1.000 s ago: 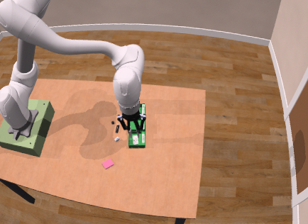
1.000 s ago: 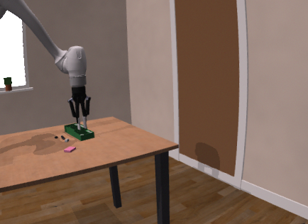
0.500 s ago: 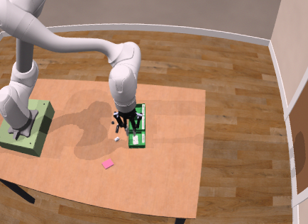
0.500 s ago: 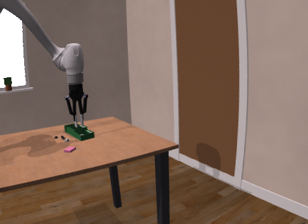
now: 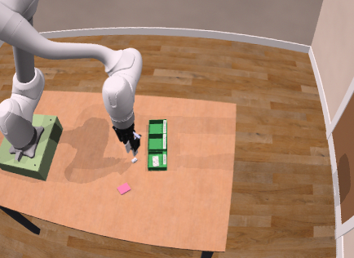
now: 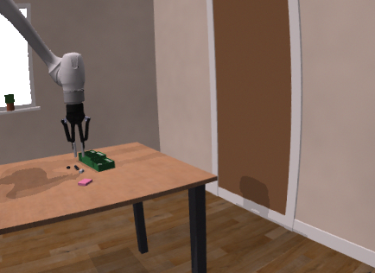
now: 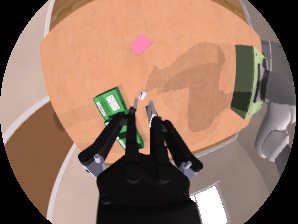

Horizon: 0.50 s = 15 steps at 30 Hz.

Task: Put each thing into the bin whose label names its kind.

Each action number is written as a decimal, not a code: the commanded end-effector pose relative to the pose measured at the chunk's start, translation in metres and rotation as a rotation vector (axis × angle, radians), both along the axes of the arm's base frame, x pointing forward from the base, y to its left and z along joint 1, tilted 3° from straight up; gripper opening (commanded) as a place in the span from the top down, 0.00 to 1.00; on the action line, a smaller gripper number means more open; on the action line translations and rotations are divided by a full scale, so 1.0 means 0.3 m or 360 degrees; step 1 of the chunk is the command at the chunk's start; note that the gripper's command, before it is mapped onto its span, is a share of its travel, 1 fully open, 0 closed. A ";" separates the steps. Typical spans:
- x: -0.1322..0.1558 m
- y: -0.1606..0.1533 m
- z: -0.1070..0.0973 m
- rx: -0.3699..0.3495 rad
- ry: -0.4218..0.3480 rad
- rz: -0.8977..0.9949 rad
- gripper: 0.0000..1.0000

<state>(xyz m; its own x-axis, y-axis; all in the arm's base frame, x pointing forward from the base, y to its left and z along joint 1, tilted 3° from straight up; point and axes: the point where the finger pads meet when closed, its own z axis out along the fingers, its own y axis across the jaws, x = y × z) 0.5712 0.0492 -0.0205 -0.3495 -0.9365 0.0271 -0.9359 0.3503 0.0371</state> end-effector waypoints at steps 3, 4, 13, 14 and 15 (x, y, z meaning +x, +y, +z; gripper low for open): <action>-0.005 0.000 0.002 -0.0032 -0.0015 -0.0339 0.82; -0.005 0.000 0.002 -0.0036 -0.0017 -0.0387 0.82; -0.005 0.000 0.002 -0.0056 -0.0024 -0.0531 0.82; -0.005 0.000 0.002 -0.0056 -0.0024 -0.0531 0.82; -0.005 0.000 0.002 -0.0056 -0.0024 -0.0531 0.82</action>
